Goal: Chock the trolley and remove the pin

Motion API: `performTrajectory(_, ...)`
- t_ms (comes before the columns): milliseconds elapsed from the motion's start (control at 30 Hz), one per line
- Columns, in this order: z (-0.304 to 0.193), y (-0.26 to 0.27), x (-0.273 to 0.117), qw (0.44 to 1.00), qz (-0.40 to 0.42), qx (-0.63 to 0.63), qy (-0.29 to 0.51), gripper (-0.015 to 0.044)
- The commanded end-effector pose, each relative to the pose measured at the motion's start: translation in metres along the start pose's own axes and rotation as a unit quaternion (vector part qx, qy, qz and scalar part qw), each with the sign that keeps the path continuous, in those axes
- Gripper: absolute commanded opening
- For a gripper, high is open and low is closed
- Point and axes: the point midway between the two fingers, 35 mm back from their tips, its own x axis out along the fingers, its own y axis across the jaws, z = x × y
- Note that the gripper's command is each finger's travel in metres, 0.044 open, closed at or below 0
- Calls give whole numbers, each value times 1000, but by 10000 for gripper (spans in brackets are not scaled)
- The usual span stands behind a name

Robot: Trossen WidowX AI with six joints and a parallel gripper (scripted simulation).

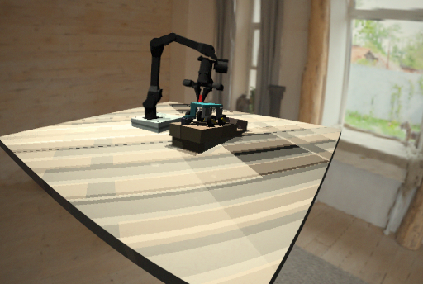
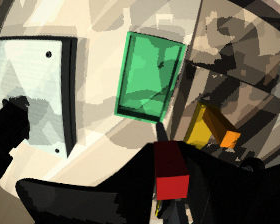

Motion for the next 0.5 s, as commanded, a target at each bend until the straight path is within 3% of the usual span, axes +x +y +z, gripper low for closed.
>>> performTrajectory(0,0,2,1,999,-4,-46,-11,0)
performTrajectory(467,-3,3,1,966,-26,-252,-46,0)
